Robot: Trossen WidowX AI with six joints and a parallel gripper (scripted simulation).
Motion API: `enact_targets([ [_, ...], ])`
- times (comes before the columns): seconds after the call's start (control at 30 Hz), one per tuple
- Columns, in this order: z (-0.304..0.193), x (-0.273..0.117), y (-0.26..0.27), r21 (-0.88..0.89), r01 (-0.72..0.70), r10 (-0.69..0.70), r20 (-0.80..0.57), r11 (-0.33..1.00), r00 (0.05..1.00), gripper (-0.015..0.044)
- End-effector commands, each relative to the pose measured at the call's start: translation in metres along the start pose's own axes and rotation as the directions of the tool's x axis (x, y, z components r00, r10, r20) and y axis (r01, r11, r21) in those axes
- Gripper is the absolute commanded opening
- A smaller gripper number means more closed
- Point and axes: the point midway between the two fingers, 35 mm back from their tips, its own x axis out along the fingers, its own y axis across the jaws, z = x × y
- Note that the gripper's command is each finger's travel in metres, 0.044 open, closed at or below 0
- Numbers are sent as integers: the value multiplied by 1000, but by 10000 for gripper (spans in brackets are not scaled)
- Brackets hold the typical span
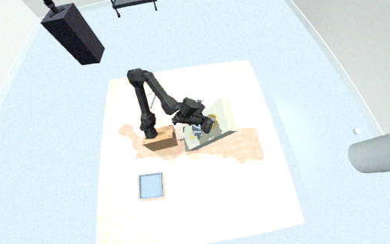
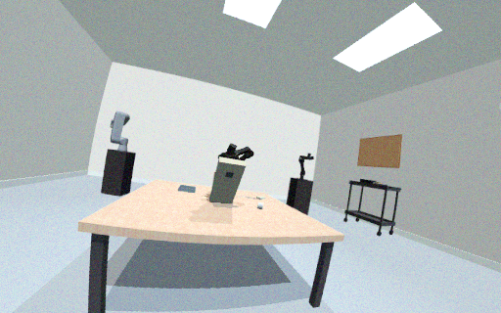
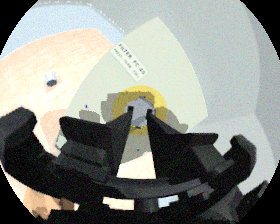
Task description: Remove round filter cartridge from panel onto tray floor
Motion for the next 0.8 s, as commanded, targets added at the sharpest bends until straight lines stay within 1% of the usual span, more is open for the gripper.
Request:
enact_targets([
  [0.0, 0, 1, -1, 3, 4, -4, -2, 1000, 1000, 107],
  [0.77, 0, 5, -1, 3, 4, -4, -2, 1000, 1000, 107],
])
